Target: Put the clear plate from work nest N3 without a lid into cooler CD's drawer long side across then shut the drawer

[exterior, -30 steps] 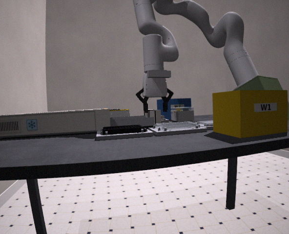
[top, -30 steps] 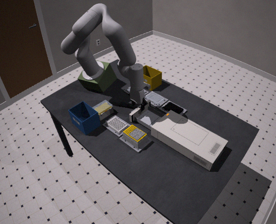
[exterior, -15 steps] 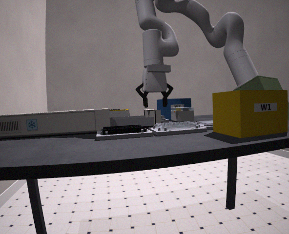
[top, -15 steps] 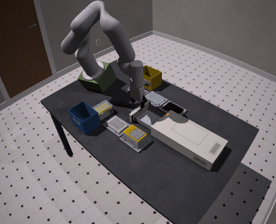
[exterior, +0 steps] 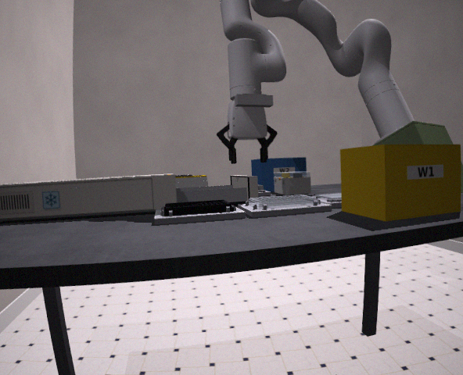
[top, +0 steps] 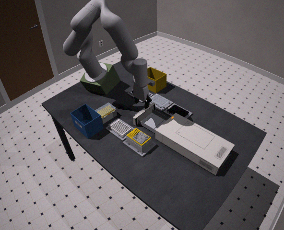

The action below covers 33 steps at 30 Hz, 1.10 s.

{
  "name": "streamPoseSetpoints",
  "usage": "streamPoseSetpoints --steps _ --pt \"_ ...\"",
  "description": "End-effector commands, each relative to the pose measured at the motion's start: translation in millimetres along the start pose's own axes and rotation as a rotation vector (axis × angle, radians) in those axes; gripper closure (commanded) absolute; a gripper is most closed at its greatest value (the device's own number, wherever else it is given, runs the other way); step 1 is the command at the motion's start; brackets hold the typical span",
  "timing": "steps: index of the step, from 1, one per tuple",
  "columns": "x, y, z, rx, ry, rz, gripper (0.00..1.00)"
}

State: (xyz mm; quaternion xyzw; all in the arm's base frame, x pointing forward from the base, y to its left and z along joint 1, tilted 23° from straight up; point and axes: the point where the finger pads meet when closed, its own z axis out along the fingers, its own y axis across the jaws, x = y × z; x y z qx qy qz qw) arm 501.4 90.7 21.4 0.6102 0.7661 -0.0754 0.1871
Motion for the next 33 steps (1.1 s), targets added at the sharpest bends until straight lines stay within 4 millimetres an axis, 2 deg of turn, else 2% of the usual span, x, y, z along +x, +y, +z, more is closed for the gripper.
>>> streamPoseSetpoints --steps 1,33 --pt "0 1 -6 0.0 0.0 0.0 0.12" --pt "0 1 -53 0.0 0.0 0.0 0.12"
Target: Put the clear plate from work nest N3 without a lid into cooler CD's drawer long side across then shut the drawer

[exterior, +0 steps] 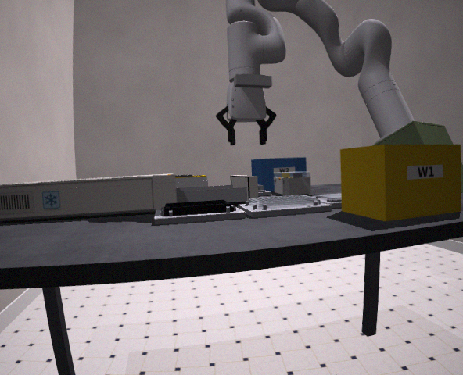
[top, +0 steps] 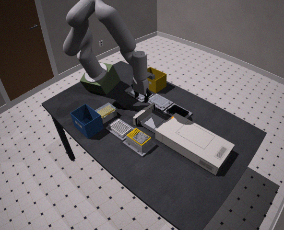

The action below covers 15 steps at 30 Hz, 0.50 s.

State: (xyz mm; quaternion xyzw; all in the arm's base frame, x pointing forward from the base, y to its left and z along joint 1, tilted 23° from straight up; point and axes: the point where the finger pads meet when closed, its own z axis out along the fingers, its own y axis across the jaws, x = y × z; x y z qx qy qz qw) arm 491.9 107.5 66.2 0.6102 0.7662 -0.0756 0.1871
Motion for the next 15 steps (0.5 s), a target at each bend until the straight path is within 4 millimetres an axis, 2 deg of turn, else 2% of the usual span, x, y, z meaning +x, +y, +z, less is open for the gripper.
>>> streamPoseSetpoints --steps 1,6,15 --pt "0.0 0.6 -6.0 0.0 0.0 0.0 0.12" --pt "0.0 0.6 -14.3 0.0 0.0 0.0 0.12" --pt "0.0 0.7 -14.4 0.0 0.0 0.0 0.12"
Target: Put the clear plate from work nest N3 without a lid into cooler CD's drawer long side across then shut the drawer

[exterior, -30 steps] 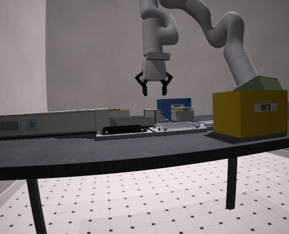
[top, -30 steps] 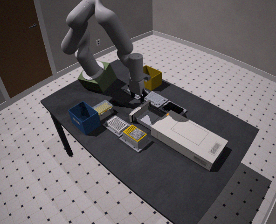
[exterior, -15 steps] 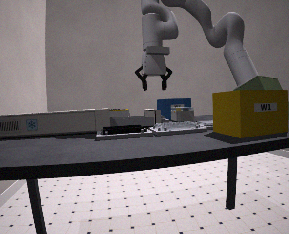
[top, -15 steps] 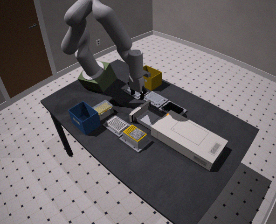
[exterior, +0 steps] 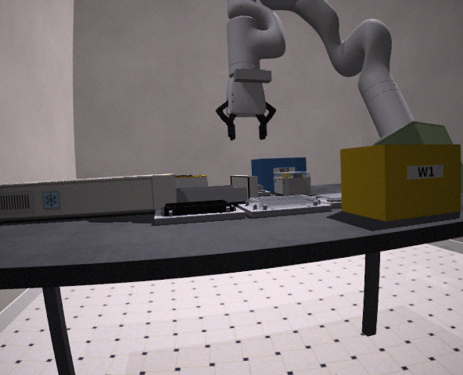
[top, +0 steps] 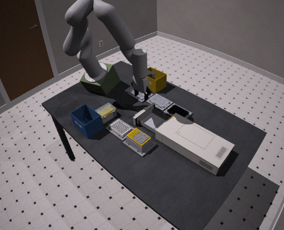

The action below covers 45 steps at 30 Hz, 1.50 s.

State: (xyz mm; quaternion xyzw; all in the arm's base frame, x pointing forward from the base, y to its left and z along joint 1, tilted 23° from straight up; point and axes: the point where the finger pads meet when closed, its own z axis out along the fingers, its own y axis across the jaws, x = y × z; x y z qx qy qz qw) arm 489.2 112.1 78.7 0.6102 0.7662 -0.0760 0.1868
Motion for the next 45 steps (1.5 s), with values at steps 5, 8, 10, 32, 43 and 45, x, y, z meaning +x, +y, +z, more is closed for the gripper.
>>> streamPoseSetpoints --steps 5,8,10,32,43,45 --pt "10 0 0 -0.001 0.0 0.067 0.0" --pt "25 0 1 -0.001 0.001 0.167 0.0" --pt "35 -1 2 -0.001 0.001 0.234 0.0" --pt "135 -6 11 -0.001 0.001 0.9 0.0" --pt "179 -9 15 -0.001 0.002 1.2 0.0" --pt "189 -9 16 -0.001 0.002 1.267 0.0"
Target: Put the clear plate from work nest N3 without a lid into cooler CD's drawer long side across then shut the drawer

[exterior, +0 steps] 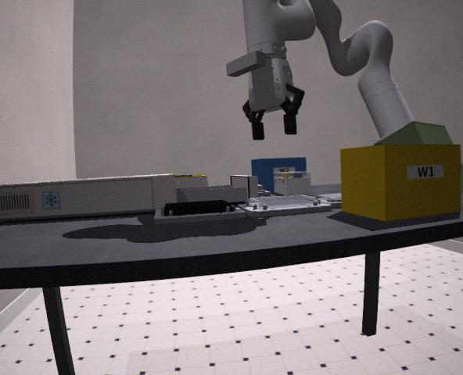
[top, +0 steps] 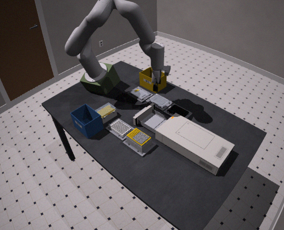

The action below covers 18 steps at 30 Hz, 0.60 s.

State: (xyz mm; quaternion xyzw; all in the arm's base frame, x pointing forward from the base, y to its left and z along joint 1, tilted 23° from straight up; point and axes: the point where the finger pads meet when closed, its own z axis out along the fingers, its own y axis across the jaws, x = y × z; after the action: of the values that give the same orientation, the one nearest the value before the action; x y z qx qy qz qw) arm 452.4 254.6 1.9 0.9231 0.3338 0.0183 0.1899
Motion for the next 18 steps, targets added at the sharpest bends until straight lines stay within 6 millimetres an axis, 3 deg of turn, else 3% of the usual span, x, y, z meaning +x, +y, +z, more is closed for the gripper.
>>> streamPoseSetpoints --steps 1,12,18 --pt "13.3 -25.9 2.8 -0.025 0.025 0.203 0.0" --pt "13.7 -26.9 2.9 -0.021 0.029 0.503 0.0" --pt "13.7 -26.9 2.9 -0.021 0.029 0.51 0.0"
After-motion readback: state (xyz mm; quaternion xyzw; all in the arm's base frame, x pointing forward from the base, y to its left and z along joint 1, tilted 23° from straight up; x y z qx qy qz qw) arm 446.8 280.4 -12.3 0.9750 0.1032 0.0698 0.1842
